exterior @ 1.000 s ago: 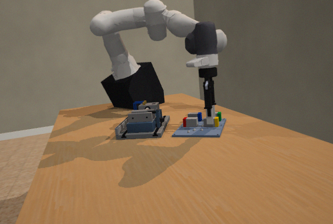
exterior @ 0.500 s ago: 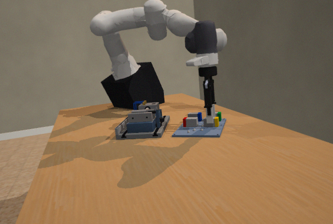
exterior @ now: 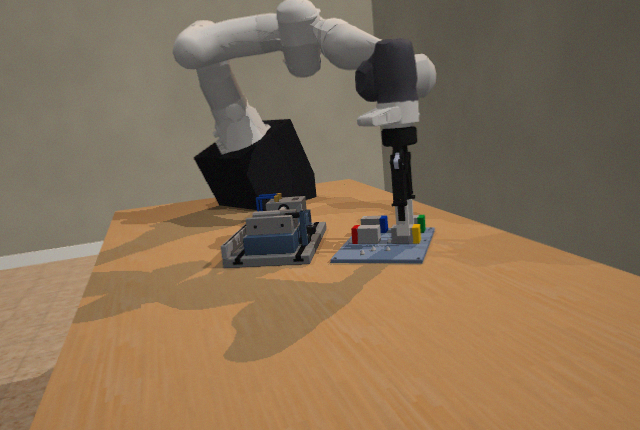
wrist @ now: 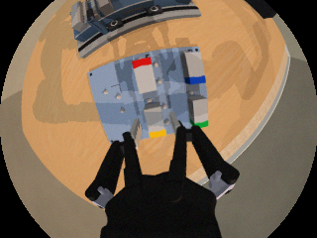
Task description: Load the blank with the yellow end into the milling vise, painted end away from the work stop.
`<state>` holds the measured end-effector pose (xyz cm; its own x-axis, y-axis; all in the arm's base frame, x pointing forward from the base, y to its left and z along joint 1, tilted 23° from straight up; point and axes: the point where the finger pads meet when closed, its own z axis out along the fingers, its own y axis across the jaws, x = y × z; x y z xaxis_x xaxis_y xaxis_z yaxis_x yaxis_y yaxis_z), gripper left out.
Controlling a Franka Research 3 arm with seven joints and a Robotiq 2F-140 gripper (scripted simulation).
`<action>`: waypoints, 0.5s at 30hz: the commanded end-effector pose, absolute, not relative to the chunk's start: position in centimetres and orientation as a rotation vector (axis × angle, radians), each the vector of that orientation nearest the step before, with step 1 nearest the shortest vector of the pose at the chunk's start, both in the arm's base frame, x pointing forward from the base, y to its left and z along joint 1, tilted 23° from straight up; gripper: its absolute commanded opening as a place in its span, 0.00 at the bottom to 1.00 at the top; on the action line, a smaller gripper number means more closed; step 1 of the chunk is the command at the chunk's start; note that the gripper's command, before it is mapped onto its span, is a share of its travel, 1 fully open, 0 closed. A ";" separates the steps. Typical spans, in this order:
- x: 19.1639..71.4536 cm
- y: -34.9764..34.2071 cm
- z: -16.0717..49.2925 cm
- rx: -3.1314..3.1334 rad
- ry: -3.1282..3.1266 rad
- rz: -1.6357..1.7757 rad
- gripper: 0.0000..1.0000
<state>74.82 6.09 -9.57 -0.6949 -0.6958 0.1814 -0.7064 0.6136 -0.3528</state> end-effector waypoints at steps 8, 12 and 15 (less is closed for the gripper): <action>74.8 6.1 -9.3 1.216 -2.796 0.631 0.41; 74.8 6.2 -9.3 1.216 -2.796 0.631 0.41; 74.8 6.2 -9.3 1.216 -2.796 0.631 0.41</action>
